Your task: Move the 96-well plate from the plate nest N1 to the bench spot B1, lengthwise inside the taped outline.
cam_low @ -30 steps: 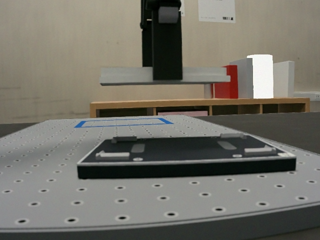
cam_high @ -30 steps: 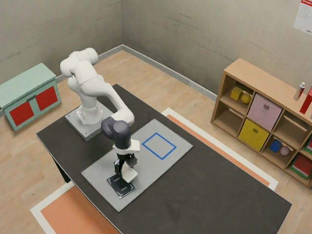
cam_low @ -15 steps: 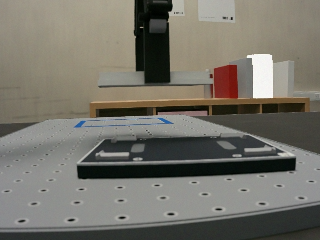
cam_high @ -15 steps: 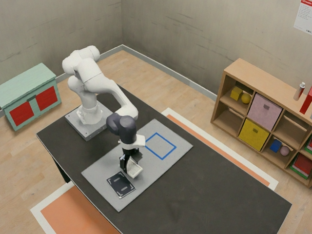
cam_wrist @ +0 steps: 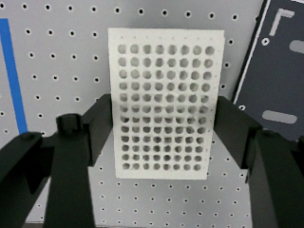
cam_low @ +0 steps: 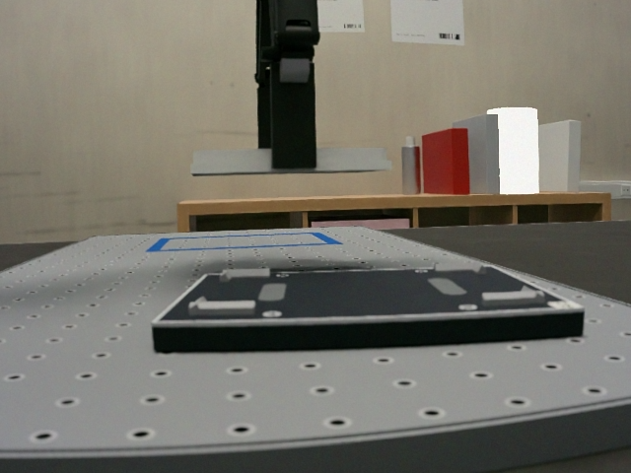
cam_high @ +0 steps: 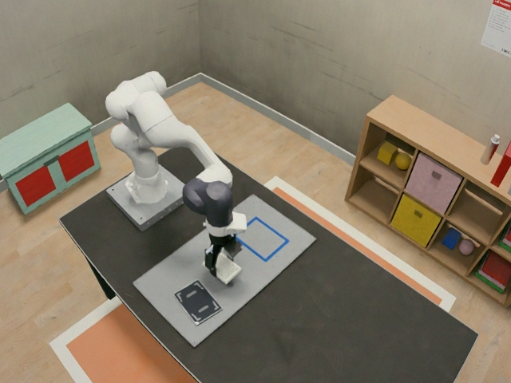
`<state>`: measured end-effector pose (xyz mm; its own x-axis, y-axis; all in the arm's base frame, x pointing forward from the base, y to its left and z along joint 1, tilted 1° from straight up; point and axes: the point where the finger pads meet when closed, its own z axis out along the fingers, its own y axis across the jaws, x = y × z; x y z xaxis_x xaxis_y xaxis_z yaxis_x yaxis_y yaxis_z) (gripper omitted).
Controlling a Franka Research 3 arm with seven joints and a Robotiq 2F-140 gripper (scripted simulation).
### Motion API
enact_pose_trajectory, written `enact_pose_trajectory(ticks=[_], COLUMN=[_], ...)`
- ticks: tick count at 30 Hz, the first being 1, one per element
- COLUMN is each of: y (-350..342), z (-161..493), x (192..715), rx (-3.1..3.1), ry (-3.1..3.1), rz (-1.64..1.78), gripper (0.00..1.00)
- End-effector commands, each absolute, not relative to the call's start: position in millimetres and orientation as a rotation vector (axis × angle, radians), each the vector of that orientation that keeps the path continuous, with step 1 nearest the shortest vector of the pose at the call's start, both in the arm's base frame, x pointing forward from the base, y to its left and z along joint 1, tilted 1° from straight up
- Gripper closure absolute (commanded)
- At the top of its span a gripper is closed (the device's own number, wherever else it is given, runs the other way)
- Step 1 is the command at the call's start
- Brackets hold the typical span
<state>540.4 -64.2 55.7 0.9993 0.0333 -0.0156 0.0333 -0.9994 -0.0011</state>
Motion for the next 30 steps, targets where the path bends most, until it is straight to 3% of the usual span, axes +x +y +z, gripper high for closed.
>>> enact_pose_trajectory(ticks=[1, 30], y=[-52.9, 33.3], z=[56.4, 54.0], x=[541.1, 531.8], rx=[-3.140, -3.140], ry=[-0.002, -0.002], rz=[0.015, 0.015], gripper=[0.40, 0.40])
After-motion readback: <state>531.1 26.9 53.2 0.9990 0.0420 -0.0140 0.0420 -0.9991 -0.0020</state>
